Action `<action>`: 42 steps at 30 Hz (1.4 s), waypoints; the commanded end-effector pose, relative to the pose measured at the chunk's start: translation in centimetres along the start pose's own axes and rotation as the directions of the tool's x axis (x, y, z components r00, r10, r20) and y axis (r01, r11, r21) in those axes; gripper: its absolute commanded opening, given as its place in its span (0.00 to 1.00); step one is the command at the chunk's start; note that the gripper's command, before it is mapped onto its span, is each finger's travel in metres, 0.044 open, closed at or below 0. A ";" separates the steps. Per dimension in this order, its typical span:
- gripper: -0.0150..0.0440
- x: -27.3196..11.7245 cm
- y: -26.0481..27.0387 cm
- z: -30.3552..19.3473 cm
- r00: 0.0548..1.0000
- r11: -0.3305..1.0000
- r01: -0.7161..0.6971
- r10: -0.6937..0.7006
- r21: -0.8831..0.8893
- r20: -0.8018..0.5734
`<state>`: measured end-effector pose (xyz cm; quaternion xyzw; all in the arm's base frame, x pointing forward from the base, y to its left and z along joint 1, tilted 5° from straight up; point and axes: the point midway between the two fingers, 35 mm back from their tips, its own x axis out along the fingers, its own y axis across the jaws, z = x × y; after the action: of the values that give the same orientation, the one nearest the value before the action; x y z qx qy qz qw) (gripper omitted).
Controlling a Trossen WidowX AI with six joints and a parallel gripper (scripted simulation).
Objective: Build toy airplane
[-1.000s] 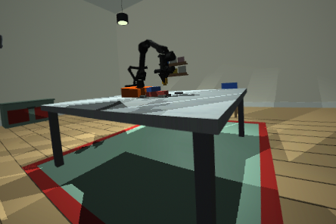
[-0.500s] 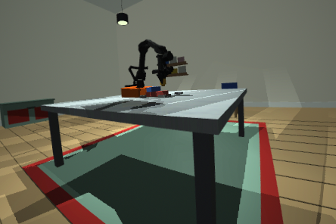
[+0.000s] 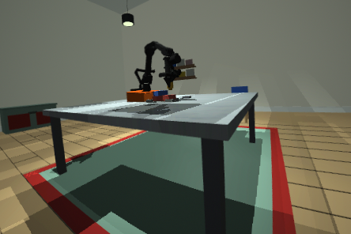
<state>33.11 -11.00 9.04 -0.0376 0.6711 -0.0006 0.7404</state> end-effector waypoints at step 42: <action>0.28 3.8 0.0 0.1 1.000 1.000 0.000 0.000 0.000 0.000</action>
<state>33.60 -11.14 5.26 -0.0376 0.6712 -0.0005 0.7403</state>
